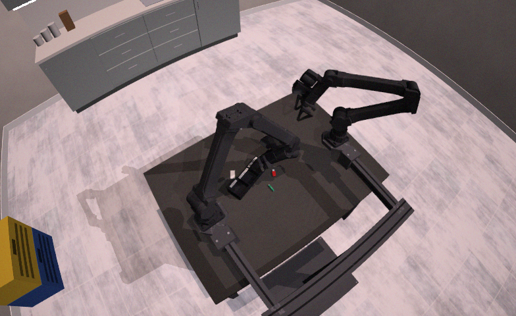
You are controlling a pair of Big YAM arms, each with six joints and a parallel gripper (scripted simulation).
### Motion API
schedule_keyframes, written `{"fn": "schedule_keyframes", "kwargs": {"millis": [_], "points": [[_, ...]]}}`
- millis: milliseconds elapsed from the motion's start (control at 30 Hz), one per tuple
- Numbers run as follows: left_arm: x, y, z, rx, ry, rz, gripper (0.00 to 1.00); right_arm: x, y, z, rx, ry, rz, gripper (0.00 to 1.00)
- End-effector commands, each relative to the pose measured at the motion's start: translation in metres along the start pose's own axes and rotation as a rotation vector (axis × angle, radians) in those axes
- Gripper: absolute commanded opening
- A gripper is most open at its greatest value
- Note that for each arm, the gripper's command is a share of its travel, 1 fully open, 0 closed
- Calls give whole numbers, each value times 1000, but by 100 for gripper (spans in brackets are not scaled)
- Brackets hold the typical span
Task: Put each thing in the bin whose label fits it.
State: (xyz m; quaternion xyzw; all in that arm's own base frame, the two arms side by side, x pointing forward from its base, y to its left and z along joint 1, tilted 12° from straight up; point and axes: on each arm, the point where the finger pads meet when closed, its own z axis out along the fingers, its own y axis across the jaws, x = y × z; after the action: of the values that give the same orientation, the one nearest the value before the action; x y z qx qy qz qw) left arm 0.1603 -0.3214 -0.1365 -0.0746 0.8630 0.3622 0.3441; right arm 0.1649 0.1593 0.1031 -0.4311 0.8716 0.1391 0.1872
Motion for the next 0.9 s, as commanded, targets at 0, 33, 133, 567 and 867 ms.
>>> {"fn": "schedule_keyframes", "kwargs": {"millis": [0, 33, 133, 567, 867], "points": [[-2, -1, -3, 7, 2, -5, 100, -3, 0, -2, 1, -7, -2, 100], [-2, -1, -3, 7, 2, -5, 100, -3, 0, -2, 1, -7, -2, 100], [-2, -1, -3, 7, 2, -5, 100, -3, 0, -2, 1, -7, -2, 100], [-3, -1, -4, 7, 2, -5, 100, -3, 0, -2, 1, -7, -2, 100], [-14, 8, -16, 7, 2, -6, 100, -3, 0, -2, 1, -7, -2, 100]]}}
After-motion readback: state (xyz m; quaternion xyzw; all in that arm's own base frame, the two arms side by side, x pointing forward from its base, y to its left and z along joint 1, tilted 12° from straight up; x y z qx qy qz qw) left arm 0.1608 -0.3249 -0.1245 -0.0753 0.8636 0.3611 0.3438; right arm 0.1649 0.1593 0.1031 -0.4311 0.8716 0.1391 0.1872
